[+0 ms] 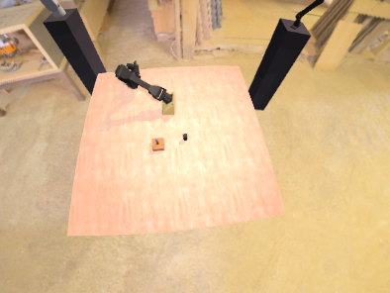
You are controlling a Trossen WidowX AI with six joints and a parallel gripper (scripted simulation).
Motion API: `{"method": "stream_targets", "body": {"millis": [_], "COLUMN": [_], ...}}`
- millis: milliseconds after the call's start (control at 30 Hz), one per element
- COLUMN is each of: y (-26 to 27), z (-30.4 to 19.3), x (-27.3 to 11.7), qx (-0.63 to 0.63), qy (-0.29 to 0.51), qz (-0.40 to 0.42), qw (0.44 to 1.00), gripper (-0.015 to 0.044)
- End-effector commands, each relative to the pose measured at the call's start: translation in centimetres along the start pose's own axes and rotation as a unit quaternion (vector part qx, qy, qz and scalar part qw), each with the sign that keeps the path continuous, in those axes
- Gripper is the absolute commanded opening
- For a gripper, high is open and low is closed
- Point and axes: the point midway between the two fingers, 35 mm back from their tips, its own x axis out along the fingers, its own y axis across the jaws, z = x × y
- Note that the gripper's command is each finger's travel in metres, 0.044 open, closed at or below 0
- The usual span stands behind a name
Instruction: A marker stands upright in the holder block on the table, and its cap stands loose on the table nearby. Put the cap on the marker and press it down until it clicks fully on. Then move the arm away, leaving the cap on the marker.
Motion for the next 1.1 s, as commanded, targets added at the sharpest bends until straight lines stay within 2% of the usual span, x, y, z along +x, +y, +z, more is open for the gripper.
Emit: {"method": "stream_targets", "body": {"millis": [0, 267, 567, 833, 1067], "y": [-0.8, -3.1, -4.3, -7.1, -7.4], "z": [4.1, 11.4, 17.0, 21.6, 21.4], "x": [-2.5, -9.4, -17.1, -28.3, -37.3], "qx": [0.028, 0.085, 0.204, 0.298, 0.299], "qy": [-0.064, -0.2, -0.305, -0.4, -0.417], "qz": [0.04, 0.13, 0.24, 0.38, 0.512], "qw": [0.997, 0.967, 0.899, 0.779, 0.689], "gripper": [0.0246, 0.0246, 0.0246, 0.0246, 0.0246]}}
